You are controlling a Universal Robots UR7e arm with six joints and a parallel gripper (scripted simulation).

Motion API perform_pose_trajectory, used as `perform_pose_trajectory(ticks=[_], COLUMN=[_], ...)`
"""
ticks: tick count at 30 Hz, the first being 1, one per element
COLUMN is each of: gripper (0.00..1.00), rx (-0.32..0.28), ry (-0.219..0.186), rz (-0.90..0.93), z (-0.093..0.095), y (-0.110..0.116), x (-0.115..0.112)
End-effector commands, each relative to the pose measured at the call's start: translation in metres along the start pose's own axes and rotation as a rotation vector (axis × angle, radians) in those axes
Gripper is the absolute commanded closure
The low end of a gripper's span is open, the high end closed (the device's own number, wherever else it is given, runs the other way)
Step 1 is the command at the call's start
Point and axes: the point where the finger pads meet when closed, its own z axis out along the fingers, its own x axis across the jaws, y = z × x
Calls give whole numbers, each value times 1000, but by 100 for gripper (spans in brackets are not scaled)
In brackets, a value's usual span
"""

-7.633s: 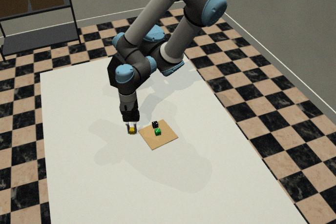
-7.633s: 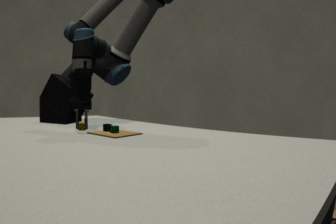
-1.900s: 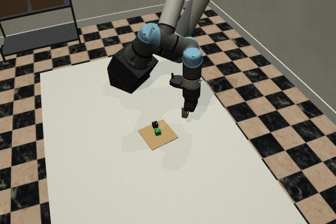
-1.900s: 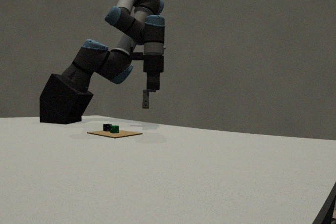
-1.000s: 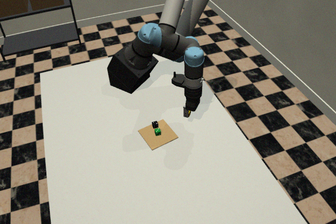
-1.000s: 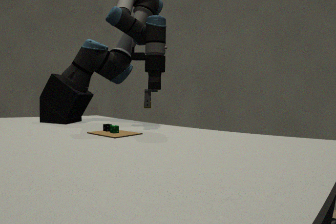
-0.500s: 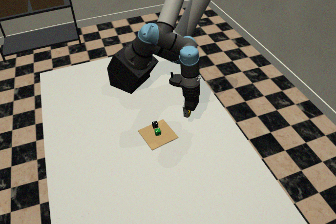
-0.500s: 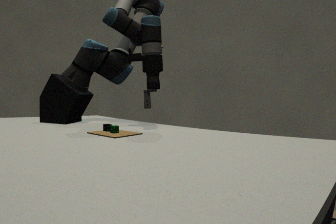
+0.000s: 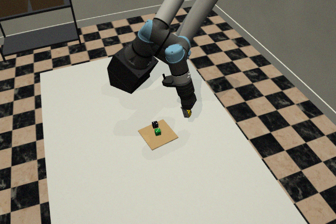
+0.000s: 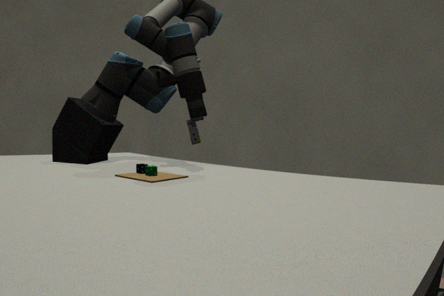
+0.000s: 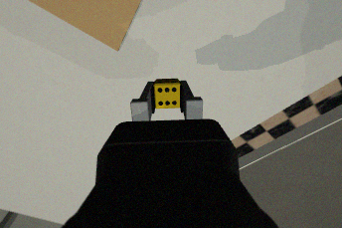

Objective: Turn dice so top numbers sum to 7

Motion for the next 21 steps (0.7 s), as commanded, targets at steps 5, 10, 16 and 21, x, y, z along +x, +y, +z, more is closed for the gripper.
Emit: perform_pose_trajectory(ticks=[5, 10, 16, 21], gripper=[51, 51, 51, 51], rx=[-181, -287, -355, -433], ry=[13, 10, 15, 13], rz=[-2, -2, -2, -2], z=[1, 2, 2, 3], y=[-2, -3, -3, -4], x=[1, 0, 0, 0])
